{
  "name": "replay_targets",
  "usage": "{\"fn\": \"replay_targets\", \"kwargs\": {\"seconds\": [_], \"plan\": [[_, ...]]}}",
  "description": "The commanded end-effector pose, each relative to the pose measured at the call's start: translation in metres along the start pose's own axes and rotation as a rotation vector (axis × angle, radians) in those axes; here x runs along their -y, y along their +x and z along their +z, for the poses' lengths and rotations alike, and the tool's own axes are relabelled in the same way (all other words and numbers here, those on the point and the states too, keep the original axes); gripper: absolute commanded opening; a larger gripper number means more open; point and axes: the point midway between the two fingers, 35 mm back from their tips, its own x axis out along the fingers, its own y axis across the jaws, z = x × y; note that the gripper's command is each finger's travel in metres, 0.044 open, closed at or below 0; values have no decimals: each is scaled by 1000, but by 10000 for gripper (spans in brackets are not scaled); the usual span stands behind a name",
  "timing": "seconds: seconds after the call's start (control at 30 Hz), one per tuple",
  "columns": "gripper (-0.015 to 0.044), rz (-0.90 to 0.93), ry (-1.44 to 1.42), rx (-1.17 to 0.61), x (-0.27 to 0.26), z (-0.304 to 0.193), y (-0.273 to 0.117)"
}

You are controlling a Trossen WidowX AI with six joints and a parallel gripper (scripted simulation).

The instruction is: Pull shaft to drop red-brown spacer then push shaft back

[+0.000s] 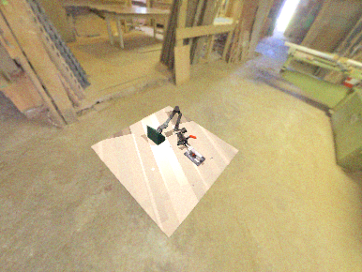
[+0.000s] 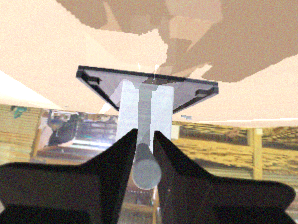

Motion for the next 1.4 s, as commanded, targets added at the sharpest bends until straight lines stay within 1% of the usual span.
{"fn": "replay_targets", "kwargs": {"seconds": [0.0,1.37], "plan": [[0,0,-3,-3,0,-2,2],[0,0,-4,-3,1,-8,12]]}}
